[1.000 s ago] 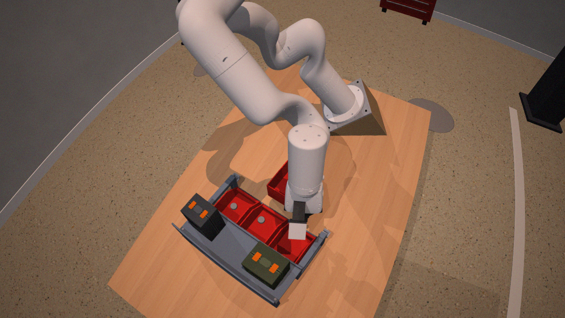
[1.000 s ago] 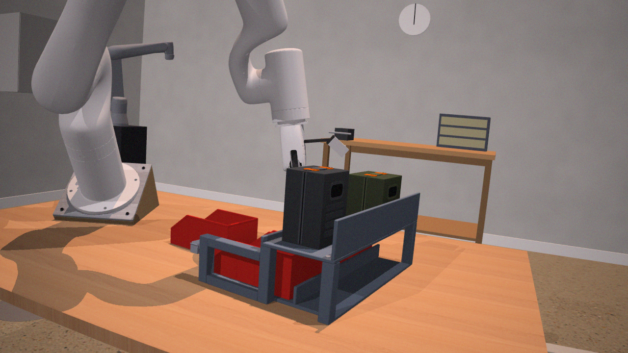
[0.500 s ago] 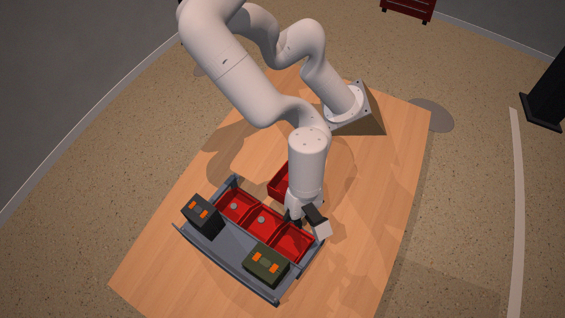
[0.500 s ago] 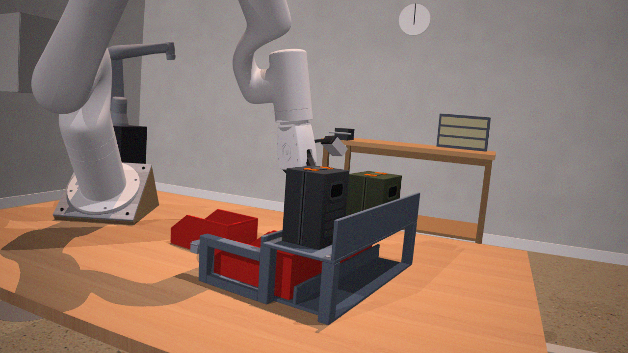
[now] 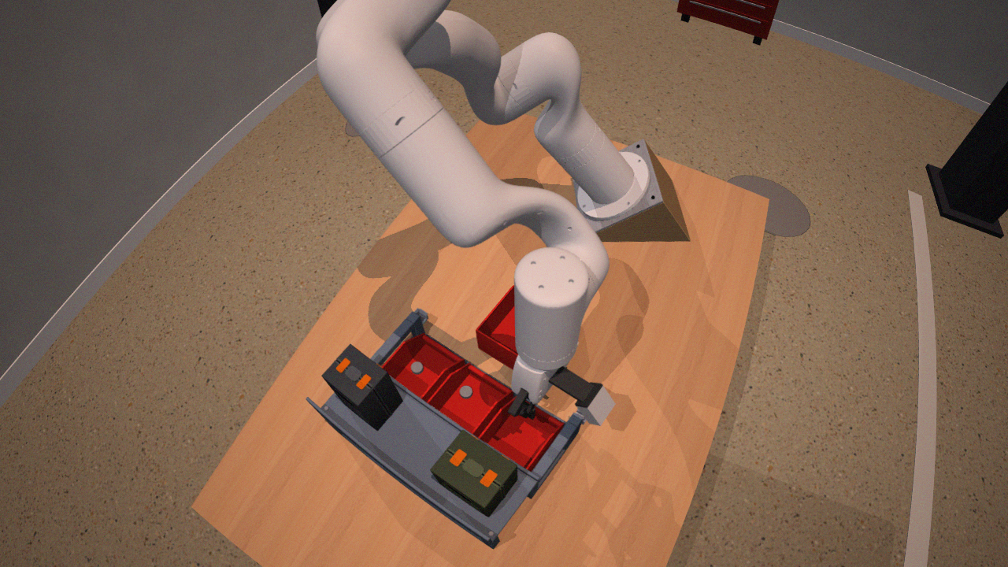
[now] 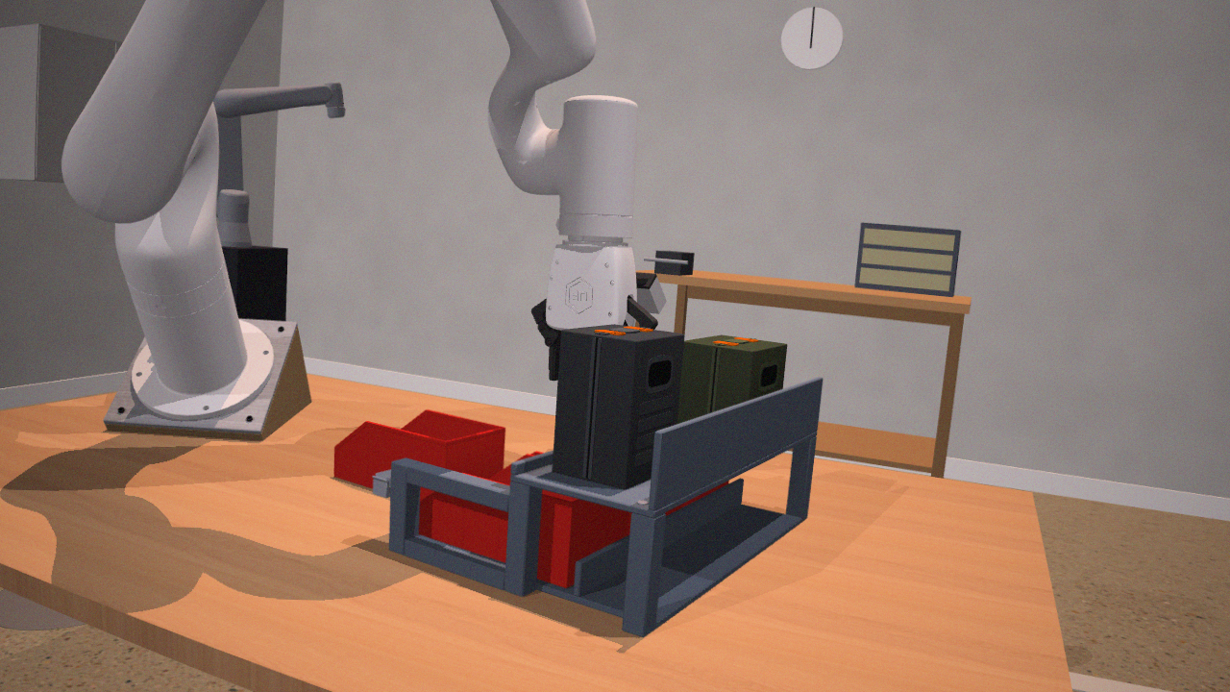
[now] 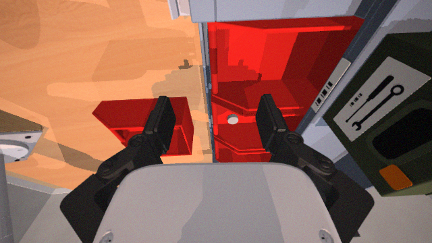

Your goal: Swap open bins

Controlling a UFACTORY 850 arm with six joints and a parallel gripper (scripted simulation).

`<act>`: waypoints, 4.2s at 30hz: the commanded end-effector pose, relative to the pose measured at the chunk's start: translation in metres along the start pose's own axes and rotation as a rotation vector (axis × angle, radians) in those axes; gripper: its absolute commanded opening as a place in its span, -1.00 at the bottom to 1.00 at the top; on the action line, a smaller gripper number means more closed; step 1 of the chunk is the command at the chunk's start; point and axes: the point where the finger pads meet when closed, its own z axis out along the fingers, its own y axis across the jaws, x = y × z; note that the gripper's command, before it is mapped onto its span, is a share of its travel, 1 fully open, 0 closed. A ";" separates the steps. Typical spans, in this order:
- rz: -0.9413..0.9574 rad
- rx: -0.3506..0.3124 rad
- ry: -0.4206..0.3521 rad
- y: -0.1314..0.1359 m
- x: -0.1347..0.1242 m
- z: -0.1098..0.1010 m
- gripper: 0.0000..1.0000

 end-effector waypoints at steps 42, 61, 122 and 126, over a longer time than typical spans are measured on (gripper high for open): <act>-0.017 0.026 -0.015 0.001 -0.001 0.024 0.89; -0.017 0.026 -0.015 0.000 -0.001 0.056 0.89; -0.017 0.026 -0.015 0.000 -0.001 0.068 0.89; -0.017 0.026 -0.015 0.000 -0.001 0.068 0.89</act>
